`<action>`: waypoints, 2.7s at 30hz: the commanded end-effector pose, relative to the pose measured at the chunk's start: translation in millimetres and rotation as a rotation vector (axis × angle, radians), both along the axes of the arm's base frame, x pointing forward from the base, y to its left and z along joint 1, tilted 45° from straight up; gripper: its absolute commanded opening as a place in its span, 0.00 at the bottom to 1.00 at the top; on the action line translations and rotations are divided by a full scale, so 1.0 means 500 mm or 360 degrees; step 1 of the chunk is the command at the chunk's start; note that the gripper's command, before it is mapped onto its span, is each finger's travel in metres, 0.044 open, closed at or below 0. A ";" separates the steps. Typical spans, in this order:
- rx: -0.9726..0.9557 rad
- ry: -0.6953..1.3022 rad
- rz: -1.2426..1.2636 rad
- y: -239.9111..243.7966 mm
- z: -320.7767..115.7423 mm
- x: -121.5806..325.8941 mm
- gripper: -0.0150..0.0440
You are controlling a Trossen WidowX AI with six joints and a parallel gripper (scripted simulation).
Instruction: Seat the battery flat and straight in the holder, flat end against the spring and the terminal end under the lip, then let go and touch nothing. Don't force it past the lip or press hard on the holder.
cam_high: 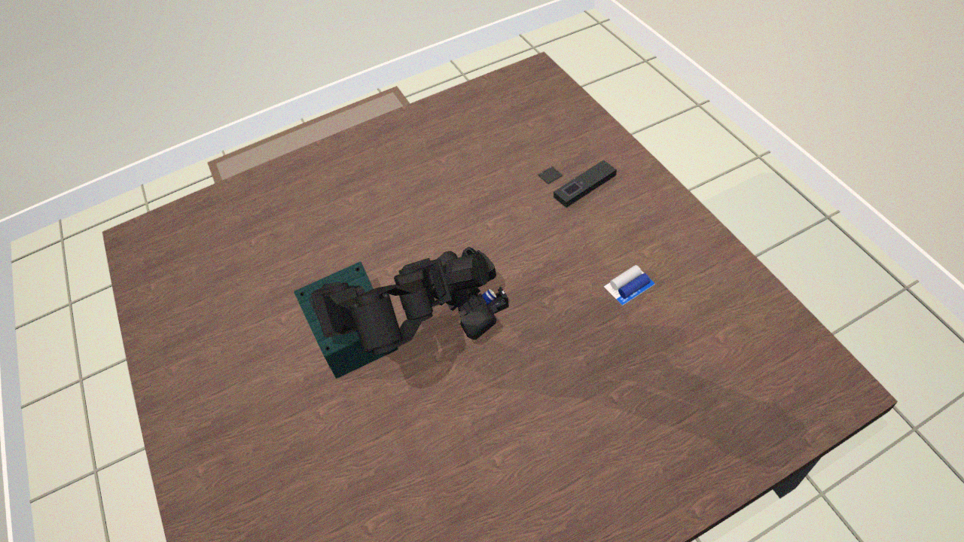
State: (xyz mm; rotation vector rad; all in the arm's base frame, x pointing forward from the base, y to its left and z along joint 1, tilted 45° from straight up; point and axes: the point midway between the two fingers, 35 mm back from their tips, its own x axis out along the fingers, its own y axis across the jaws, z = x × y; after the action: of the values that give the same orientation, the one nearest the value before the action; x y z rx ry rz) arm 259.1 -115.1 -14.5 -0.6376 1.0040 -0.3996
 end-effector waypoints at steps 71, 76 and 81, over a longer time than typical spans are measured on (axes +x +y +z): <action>0.0092 0.0253 -0.0187 0.002 -0.028 0.020 0.38; 0.0100 0.0284 -0.0222 0.000 -0.030 0.021 0.38; 0.0107 0.0316 -0.0257 -0.002 -0.030 0.022 0.38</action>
State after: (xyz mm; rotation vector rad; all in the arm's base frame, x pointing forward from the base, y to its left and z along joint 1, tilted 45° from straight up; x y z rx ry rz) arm 275.5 -115.8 -23.4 -0.5528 1.2183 -0.4478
